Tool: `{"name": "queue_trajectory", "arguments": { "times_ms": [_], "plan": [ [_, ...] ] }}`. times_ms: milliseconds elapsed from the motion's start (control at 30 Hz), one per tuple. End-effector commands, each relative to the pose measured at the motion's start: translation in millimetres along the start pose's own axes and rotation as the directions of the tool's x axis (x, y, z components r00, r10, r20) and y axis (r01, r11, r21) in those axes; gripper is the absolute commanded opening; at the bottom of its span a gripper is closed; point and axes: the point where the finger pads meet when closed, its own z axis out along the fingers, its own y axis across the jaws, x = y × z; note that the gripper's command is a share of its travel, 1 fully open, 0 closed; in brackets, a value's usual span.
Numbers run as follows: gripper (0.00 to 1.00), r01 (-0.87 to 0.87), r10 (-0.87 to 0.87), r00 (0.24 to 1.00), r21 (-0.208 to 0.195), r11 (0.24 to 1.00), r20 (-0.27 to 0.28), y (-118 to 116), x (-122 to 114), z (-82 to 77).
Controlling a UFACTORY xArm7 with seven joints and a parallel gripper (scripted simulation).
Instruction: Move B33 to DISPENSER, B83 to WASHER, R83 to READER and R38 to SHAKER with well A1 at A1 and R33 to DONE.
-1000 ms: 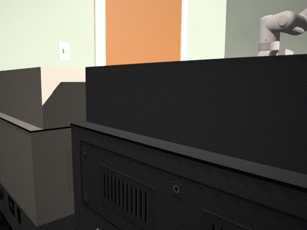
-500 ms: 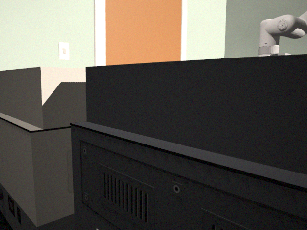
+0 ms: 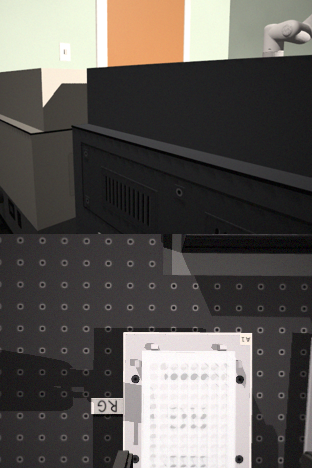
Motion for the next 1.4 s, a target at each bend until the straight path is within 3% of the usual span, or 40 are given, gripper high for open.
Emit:
{"name": "queue_trajectory", "arguments": {
  "times_ms": [0,1367],
  "plan": [
    [1.00,0.000,0.000,1.000,0.001,1.000,0.004,-0.4,-1.4,2.5],
    [1.00,0.000,0.000,1.000,0.001,1.000,0.004,-0.4,-1.5,51.9]
  ]
}}
